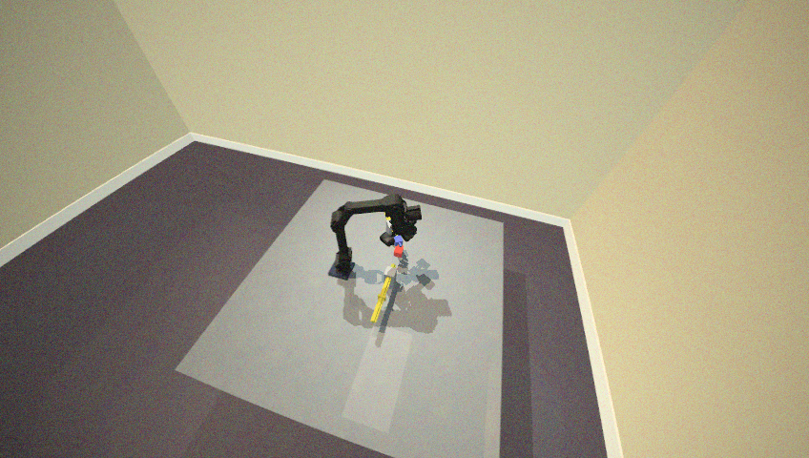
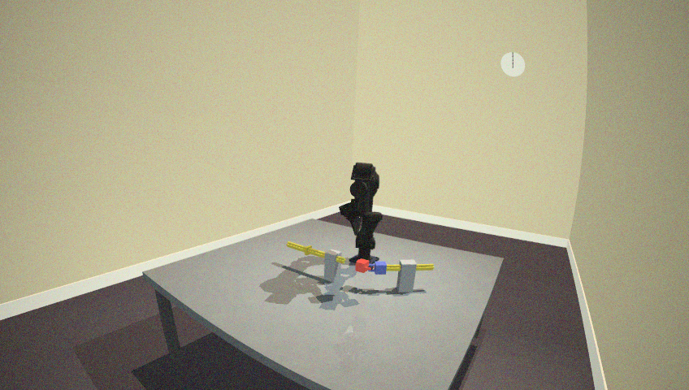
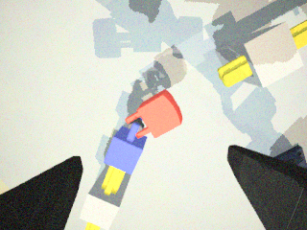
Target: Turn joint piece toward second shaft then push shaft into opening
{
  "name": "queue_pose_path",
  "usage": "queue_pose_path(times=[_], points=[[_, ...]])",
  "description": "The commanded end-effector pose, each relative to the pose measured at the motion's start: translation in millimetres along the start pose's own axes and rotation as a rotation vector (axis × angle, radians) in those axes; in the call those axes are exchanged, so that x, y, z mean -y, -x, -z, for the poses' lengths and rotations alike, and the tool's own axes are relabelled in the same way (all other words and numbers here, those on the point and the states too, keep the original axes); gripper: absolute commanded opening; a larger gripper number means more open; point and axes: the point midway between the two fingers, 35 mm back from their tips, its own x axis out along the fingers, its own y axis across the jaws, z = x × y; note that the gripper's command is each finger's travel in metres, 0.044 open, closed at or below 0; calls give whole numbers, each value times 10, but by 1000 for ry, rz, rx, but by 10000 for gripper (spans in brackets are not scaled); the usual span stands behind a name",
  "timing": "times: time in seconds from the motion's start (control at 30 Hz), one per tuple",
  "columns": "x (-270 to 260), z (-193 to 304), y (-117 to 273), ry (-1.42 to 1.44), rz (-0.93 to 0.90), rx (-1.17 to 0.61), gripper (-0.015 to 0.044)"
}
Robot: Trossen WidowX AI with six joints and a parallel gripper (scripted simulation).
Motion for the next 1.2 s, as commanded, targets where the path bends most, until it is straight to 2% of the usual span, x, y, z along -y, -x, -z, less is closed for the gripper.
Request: queue_pose_path(times=[0.0, 0.2, 1.17], points=[[3, 2, 34, 30, 4, 5, 440], [33, -19, 9, -36, -3, -14, 440], [754, -397, -364, -938, -101, -330, 440]])
